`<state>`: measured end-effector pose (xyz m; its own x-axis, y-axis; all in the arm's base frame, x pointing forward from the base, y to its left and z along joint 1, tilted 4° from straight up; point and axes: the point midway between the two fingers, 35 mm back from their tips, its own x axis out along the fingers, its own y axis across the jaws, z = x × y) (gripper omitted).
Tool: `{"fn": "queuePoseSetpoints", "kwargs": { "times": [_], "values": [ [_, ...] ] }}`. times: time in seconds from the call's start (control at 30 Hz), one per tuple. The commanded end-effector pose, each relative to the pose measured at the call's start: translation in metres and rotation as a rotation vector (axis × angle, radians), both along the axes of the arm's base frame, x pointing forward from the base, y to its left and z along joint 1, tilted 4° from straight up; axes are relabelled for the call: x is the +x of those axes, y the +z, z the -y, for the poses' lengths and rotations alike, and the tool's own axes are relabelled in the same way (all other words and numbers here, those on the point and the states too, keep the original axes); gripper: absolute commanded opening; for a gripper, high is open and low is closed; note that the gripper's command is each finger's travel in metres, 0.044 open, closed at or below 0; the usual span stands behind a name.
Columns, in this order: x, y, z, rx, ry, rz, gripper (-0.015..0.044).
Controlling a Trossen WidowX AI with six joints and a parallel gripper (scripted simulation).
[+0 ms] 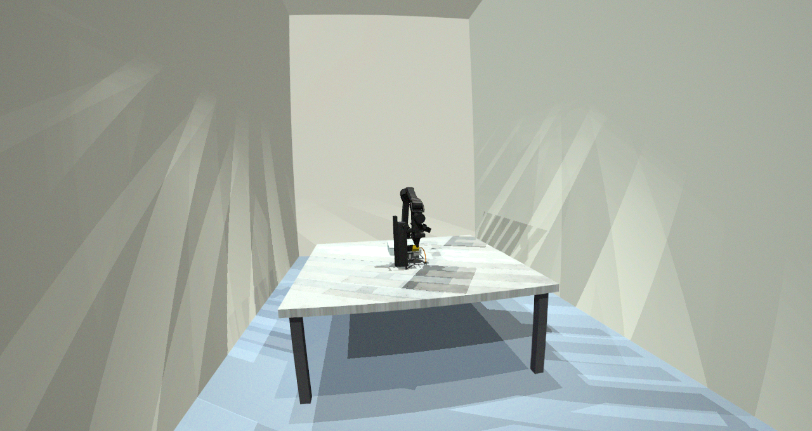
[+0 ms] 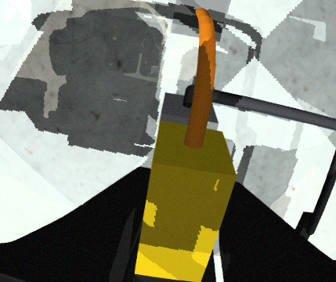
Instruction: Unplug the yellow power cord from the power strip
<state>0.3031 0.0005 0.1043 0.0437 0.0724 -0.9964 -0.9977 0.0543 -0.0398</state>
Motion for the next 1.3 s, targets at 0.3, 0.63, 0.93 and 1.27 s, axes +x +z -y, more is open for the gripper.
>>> {"fn": "queuePoseSetpoints", "kwargs": {
  "times": [0.3, 0.63, 0.93, 1.27],
  "values": [
    [0.002, 0.001, -0.01, 0.0, -0.001, 0.002, 0.0],
    [0.004, 0.002, -0.026, 0.002, 0.0, 0.001, 0.0],
    [0.003, 0.004, -0.041, 0.003, 0.001, 0.001, 0.0],
    [0.001, 0.003, -0.041, 0.002, 0.002, 0.0, 0.0105]
  ]
}}
